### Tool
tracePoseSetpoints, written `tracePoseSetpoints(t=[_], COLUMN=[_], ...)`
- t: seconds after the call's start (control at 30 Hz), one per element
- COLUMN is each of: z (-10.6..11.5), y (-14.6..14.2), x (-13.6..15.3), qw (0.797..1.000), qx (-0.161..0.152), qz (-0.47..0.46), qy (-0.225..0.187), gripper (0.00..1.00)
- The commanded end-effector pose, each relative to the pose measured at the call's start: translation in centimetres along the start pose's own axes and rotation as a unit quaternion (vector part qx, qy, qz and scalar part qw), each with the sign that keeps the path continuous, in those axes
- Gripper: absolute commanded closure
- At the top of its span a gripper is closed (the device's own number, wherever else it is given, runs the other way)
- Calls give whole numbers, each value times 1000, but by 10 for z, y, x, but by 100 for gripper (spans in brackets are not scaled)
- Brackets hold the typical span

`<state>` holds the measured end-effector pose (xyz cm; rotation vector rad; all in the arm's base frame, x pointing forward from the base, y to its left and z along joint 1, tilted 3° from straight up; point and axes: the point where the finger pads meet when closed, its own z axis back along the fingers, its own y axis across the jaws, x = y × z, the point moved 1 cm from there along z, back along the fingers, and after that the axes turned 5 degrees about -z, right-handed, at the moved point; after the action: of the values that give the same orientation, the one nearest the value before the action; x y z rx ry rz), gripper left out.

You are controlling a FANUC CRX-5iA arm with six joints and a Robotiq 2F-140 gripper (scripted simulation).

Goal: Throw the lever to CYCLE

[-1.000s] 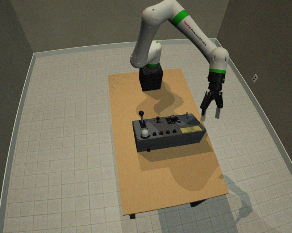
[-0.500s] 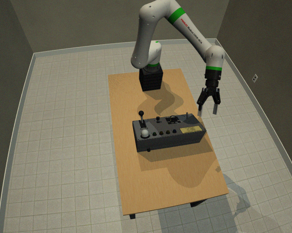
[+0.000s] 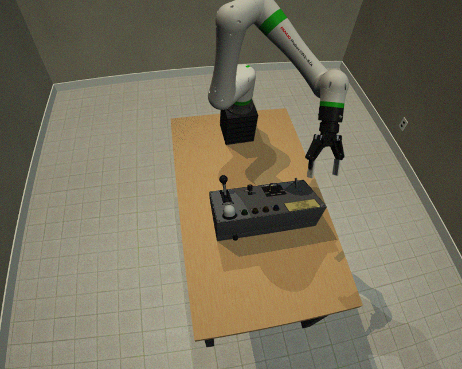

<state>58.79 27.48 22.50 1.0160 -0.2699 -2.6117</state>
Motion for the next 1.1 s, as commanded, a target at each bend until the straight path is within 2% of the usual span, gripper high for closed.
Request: tracePoseSetpoints(t=[0.0,0.07,0.13,0.5,0.57,0.93,1.0,1.07], z=[0,0,10,10,19,19,25,25], y=[0,0,-10,-10,-17,-17,-21,-21], x=[0,0,46,46,90,90,132,132], qw=[1000,1000,1000,1000,999,999,997,997], qx=[0,0,-7,-7,-15,-15,-24,-24], qz=[0,0,-26,-26,-50,-50,-73,-73], qy=[0,0,-1,-1,-3,-3,-7,-7], gripper=[0,0,0,0,0,0,0,0])
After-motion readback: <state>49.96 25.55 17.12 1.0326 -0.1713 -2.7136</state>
